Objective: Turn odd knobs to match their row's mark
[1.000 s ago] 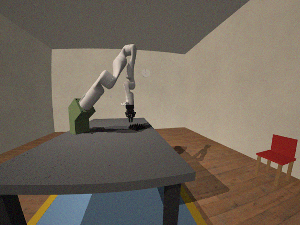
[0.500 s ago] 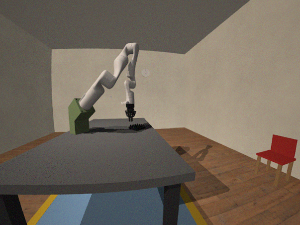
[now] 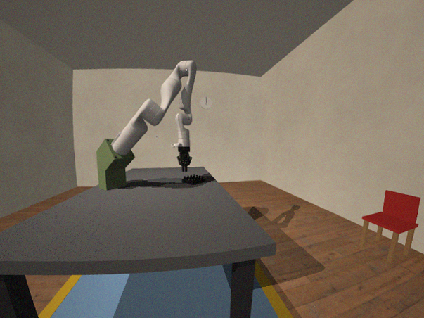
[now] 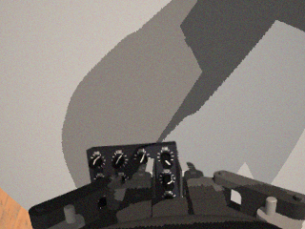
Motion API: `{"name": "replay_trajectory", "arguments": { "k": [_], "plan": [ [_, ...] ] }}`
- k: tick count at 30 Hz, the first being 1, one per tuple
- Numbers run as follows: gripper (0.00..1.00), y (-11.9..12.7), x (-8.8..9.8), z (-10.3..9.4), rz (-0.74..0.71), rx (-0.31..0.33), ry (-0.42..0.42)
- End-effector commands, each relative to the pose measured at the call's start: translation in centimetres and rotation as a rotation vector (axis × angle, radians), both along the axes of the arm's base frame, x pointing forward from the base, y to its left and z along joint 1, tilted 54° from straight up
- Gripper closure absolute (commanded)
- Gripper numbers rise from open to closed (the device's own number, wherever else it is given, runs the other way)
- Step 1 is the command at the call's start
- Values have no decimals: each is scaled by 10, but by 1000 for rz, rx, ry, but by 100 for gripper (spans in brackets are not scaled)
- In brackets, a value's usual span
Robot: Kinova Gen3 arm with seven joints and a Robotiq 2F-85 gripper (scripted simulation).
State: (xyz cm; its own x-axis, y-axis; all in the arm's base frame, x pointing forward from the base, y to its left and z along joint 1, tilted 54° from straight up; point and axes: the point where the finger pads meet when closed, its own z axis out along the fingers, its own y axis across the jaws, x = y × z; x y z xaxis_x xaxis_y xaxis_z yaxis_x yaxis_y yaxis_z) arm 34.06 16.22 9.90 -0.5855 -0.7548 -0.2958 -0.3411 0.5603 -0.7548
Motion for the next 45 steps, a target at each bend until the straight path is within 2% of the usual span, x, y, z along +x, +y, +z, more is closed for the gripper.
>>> {"name": "replay_trajectory", "arguments": {
  "k": [1,6,11,13,28,30,38,45],
  "plan": [
    [81,0,-1,1,-23,26,-13],
    [81,-3,-2,2,-107,116,-59],
    [81,-6,-4,4,-220,242,-123],
    [81,-6,-4,4,-220,242,-123],
    [81,-5,-10,9,-617,736,-361],
    [81,-5,-10,9,-617,736,-361],
    [81,0,-12,10,-786,971,-460],
    [81,4,-13,11,-878,1103,-510]
  ]
}}
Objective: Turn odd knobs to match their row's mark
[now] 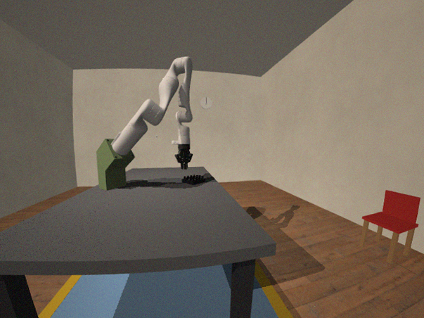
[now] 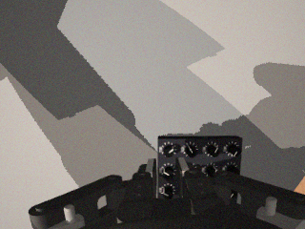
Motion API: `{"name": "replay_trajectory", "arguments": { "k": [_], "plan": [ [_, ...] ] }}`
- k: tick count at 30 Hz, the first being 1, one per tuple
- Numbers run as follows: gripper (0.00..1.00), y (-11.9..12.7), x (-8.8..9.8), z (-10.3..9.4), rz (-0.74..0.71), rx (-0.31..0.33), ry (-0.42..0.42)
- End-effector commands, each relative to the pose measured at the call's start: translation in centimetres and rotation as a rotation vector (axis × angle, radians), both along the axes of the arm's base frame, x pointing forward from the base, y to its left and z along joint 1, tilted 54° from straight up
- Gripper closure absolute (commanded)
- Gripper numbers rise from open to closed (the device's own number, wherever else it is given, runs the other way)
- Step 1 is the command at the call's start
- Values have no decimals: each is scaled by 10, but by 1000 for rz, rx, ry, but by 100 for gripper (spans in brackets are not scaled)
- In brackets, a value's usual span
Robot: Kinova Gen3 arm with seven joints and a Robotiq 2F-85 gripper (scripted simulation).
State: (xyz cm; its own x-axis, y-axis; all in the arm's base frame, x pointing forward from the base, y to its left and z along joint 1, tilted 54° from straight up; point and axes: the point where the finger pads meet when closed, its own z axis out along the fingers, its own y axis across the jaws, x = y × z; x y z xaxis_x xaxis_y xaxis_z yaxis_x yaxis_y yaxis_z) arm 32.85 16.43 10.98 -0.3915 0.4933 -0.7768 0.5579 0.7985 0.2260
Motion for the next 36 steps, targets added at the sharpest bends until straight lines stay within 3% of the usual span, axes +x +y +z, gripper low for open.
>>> {"name": "replay_trajectory", "arguments": {
  "k": [1,10,36],
  "plan": [
    [81,2,-1,0,-4,14,-8],
    [81,4,-1,1,-40,69,-32],
    [81,5,-1,1,-41,71,-33]
  ]
}}
